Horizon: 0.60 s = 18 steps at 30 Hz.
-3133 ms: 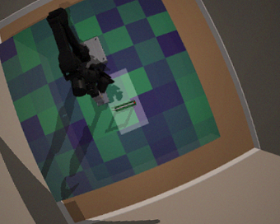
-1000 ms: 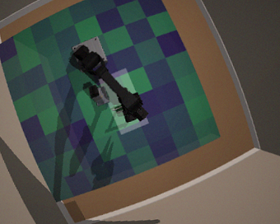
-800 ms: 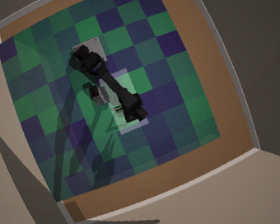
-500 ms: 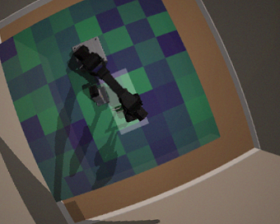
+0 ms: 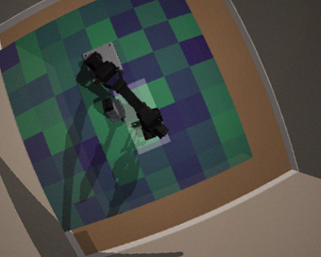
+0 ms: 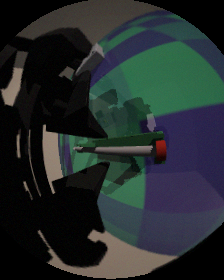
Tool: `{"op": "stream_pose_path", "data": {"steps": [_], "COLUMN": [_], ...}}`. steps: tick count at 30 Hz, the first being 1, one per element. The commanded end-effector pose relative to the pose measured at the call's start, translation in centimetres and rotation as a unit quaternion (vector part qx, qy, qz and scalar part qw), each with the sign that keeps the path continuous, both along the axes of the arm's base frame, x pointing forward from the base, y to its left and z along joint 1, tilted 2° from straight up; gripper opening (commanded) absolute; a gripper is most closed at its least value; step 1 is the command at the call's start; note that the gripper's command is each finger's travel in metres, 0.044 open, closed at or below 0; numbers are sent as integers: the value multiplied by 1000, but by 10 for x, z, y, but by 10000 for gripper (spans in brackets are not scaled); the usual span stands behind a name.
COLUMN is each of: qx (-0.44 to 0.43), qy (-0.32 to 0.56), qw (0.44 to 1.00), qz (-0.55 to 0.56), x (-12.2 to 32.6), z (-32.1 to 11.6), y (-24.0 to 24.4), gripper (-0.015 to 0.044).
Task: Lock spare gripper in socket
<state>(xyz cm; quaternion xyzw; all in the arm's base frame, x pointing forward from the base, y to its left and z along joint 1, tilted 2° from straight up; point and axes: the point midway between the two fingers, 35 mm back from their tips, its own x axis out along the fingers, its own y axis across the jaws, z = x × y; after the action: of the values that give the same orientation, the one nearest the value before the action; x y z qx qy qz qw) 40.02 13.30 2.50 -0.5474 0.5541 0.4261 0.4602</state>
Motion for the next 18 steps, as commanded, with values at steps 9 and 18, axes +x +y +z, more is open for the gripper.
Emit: {"op": "stream_pose_path", "data": {"steps": [9, 18], "qx": [-4, -4], "qy": [5, 5], "qw": [1000, 1000], "qz": [2, 2], "x": [-2, -2], "z": [-13, -13], "y": [-2, -2], "gripper": [180, 0]}}
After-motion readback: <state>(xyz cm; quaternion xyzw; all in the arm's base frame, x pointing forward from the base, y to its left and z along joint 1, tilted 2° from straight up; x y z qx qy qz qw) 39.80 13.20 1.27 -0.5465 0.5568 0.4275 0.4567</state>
